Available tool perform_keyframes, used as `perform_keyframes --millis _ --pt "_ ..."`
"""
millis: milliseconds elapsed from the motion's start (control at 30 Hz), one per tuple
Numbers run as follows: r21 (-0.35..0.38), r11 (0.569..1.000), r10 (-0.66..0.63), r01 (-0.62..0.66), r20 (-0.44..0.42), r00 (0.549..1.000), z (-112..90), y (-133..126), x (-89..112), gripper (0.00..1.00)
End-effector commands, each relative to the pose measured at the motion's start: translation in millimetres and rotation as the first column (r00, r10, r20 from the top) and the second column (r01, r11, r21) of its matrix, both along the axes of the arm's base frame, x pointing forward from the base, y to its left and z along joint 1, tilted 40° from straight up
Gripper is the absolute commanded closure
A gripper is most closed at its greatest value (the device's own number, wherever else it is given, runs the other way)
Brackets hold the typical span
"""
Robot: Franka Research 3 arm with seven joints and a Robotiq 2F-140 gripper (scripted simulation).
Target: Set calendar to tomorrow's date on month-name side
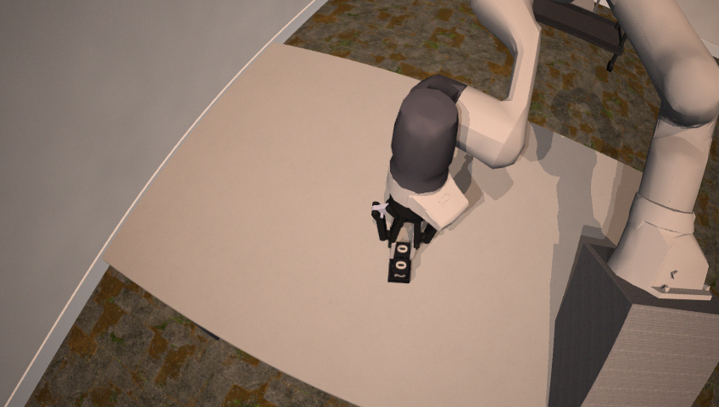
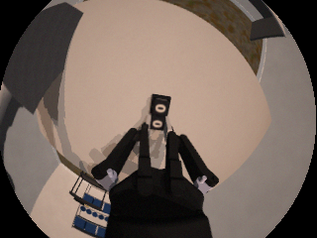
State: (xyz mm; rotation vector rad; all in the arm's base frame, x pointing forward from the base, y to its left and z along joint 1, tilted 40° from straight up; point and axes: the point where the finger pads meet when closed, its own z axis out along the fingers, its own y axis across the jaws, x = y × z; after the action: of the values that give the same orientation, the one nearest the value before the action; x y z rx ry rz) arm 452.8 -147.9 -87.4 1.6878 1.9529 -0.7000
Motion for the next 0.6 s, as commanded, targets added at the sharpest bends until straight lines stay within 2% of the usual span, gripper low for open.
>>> perform_keyframes --millis 0,267,567 --pt "0.002 1.000 -0.002 0.002 0.004 1.000 -0.6 -0.4 0.9 0.78" --pt "0.002 1.000 -0.002 0.002 0.004 1.000 -0.6 -0.4 0.9 0.71" --pt "0.002 1.000 -0.002 0.002 0.004 1.000 -0.6 -0.4 0.9 0.71"
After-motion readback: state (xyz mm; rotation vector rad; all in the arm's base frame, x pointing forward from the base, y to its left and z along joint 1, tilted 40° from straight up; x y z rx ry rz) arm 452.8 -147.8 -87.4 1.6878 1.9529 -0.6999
